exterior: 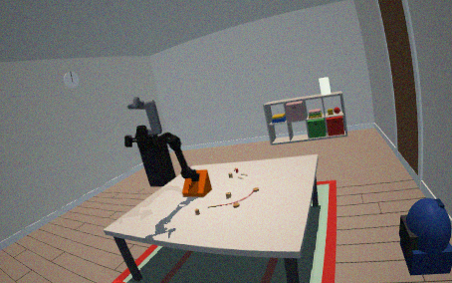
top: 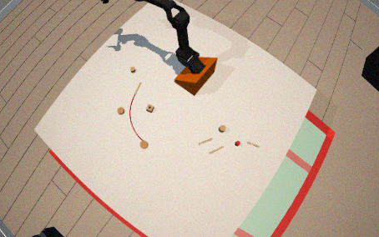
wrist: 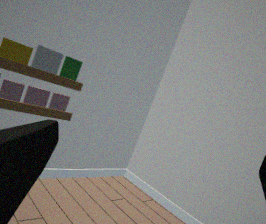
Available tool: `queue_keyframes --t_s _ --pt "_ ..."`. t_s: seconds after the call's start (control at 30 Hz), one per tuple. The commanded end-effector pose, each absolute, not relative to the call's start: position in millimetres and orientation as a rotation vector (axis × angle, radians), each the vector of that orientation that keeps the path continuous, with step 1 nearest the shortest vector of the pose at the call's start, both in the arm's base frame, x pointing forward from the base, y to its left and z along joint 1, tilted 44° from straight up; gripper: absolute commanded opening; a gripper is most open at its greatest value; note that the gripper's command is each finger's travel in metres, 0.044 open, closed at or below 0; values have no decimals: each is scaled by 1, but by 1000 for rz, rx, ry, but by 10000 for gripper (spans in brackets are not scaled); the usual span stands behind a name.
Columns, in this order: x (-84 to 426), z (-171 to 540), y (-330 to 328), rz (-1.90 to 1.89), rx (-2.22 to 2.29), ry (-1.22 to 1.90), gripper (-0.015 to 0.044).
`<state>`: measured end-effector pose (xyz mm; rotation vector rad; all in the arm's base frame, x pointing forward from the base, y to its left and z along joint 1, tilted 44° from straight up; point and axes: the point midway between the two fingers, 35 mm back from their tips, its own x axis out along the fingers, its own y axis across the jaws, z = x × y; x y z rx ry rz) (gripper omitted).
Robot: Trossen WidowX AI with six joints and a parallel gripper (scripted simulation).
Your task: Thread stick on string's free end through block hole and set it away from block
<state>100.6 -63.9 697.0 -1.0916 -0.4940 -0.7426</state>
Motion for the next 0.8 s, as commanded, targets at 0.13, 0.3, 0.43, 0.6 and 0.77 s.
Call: queue_keyframes --t_s 0.13,0.3,0.43,0.6,0.77 --pt "118 667 -152 -788 -883 -449 440" --pt "148 631 -197 -756 -720 -378 440" --pt "178 593 -232 -743 -600 -283 440" --pt "218 543 -261 -734 -516 -138 440" --pt "262 489 -267 -677 -457 8 440"
